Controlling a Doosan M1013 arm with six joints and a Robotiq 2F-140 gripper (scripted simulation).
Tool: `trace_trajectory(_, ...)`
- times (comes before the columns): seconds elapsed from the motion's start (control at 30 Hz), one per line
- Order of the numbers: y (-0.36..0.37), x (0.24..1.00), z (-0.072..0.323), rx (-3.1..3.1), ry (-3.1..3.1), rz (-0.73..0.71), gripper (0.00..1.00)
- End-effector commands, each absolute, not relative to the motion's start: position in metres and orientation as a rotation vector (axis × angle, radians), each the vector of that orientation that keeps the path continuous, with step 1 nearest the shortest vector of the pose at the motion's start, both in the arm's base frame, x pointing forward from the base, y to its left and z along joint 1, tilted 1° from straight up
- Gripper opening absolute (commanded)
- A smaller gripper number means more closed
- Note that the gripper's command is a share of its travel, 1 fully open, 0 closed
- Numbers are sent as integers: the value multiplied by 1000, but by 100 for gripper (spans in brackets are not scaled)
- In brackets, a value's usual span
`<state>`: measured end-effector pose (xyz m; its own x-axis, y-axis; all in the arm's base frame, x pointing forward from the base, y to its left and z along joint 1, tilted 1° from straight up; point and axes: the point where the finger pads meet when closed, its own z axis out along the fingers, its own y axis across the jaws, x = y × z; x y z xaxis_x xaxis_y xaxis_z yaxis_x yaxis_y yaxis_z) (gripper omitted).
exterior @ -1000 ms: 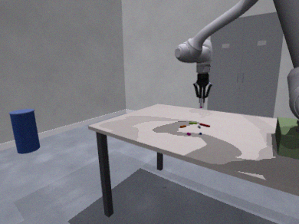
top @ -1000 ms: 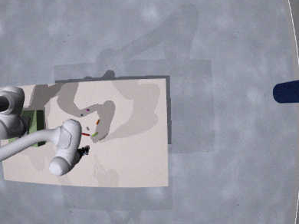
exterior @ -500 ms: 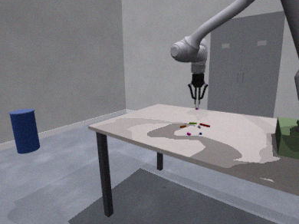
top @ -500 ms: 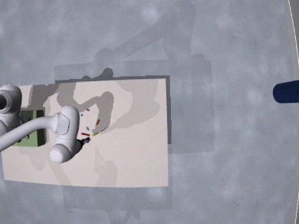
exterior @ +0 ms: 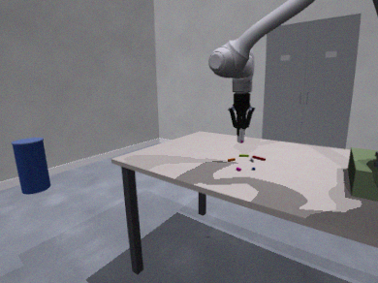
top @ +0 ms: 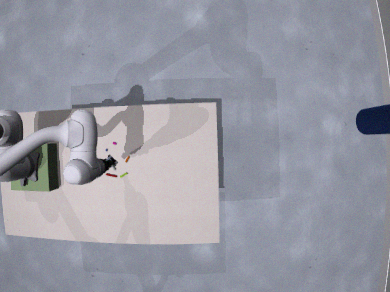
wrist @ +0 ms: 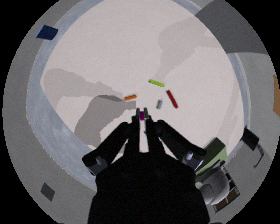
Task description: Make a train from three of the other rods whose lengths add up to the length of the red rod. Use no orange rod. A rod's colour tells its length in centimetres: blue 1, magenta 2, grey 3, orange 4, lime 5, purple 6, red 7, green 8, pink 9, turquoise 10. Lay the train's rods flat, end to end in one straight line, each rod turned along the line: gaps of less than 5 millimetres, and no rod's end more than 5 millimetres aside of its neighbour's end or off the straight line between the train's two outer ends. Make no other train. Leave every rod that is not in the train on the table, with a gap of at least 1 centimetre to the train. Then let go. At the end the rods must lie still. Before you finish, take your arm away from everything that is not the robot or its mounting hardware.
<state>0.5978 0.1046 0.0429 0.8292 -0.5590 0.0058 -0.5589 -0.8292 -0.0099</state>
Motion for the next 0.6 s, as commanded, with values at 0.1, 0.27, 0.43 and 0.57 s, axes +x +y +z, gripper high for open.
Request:
trace_trajectory(0.1, 162, 584, 44, -3088, 505, -13, 3)
trace_trajectory(0.27, 197, 572, 44, -3120, 244, -14, 3)
trace_trajectory(0.43, 201, 571, 44, -3123, 211, -14, 3)
trace_trajectory(0.57, 201, 571, 44, -3123, 211, -14, 3)
